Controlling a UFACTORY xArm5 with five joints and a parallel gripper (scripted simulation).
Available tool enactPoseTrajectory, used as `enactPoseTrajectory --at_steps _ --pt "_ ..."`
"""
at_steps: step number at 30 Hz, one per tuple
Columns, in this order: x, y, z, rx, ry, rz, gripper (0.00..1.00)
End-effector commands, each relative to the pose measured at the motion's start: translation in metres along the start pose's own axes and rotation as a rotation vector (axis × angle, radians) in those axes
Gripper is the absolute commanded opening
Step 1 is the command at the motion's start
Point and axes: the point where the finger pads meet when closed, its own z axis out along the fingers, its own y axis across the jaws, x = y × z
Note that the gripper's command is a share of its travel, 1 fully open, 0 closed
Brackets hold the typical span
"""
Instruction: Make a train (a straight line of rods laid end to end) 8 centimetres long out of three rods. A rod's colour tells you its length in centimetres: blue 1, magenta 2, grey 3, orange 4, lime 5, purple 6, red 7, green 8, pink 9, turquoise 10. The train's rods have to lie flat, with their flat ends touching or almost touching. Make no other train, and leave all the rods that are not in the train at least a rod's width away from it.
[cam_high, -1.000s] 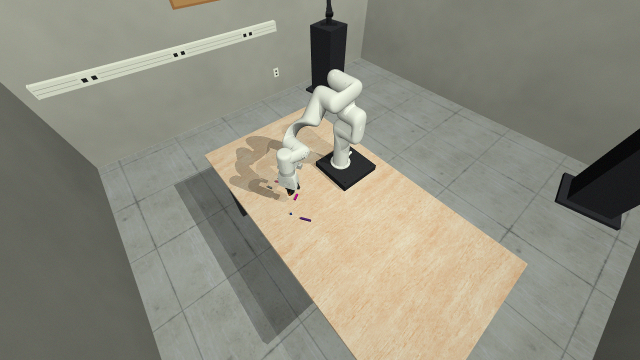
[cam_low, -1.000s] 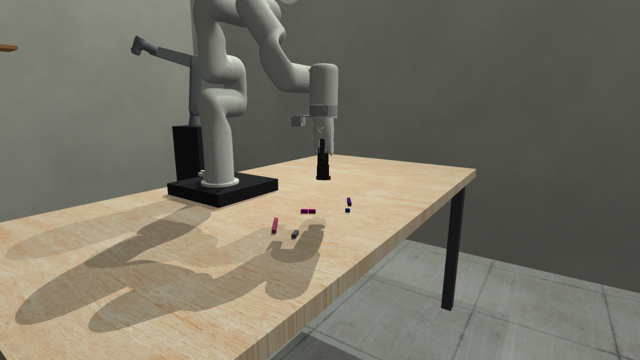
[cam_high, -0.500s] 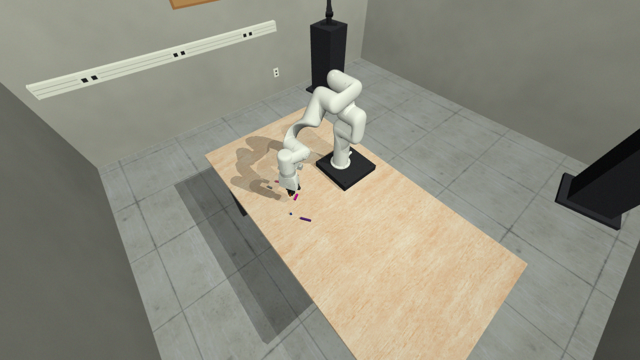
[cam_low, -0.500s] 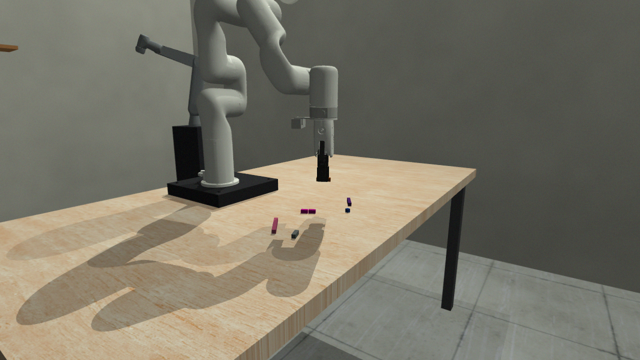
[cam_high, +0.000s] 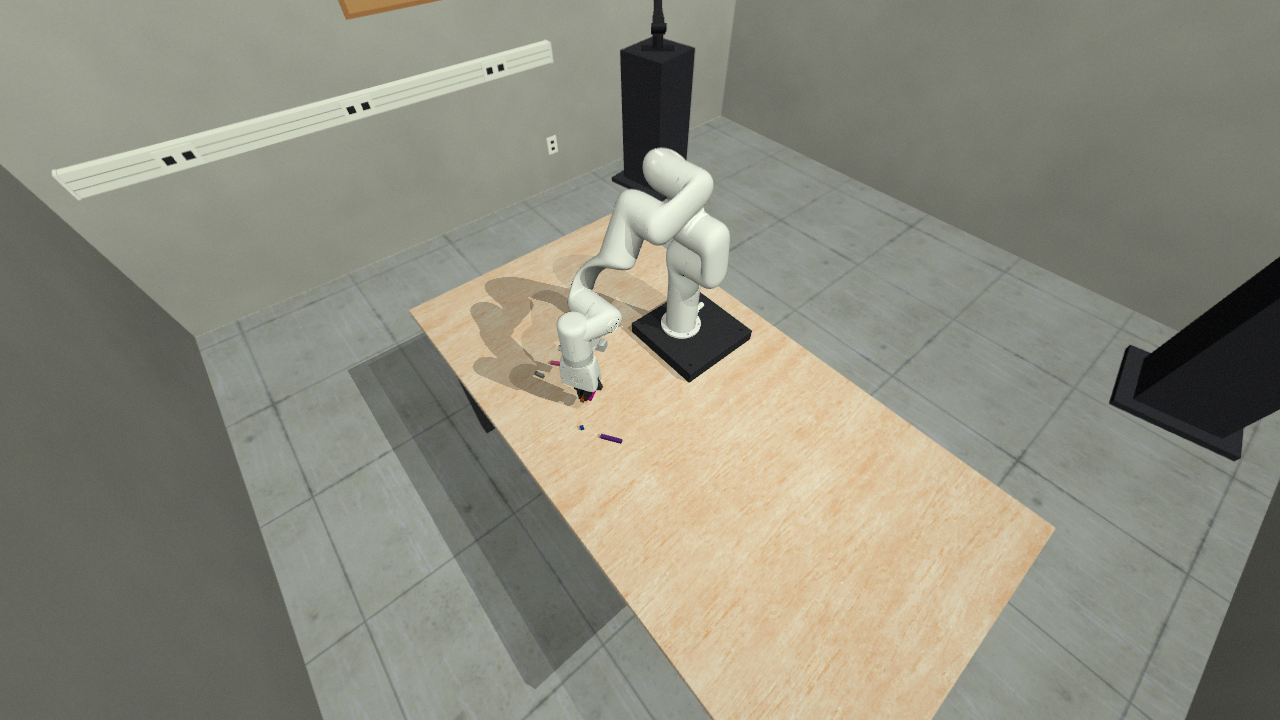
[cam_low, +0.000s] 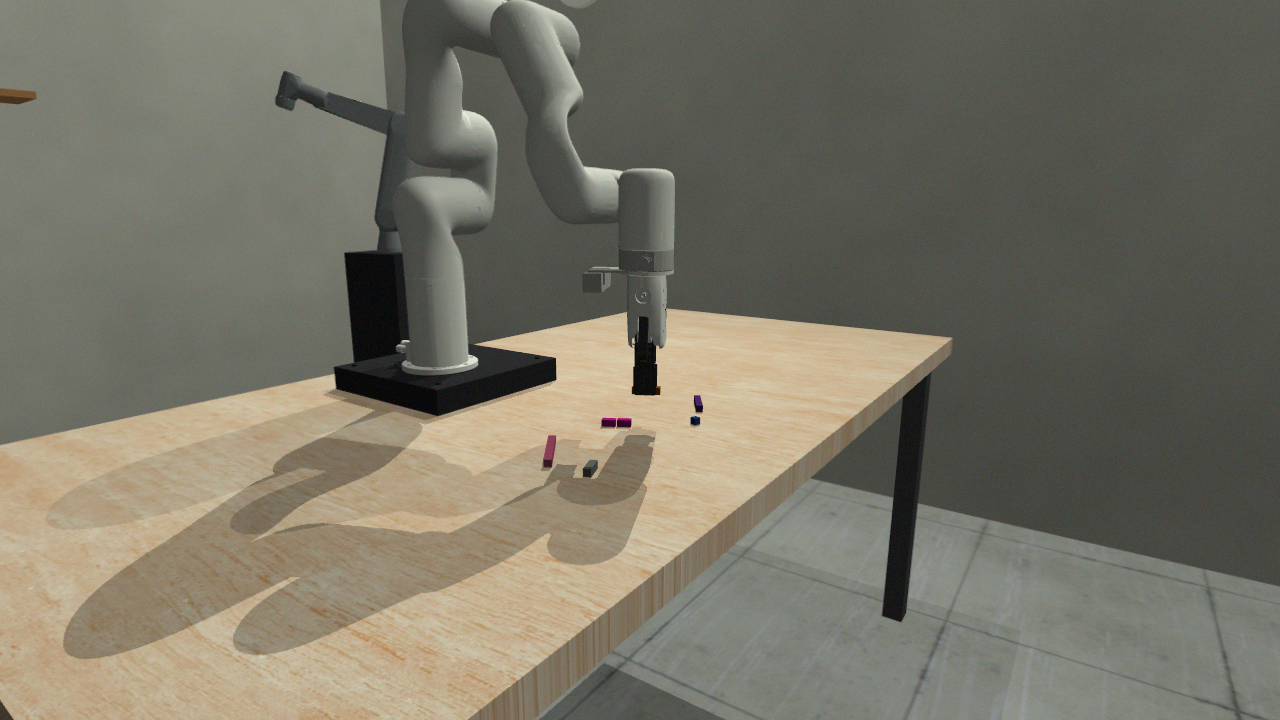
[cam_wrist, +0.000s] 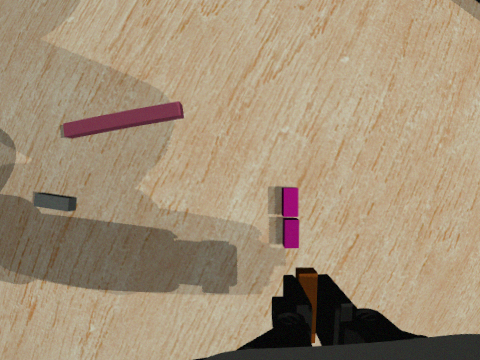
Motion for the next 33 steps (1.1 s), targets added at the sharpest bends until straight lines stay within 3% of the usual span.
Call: enactPoseTrajectory --at_steps 1,9,33 --pt "-0.002 -0.001 0.02 0.001 -0.003 0.0 0.04" --pt "-0.002 -0.001 0.034 0.001 -0.003 0.0 0.04" --pt "-0.002 -0.001 0.035 0.001 -0.003 0.0 0.04"
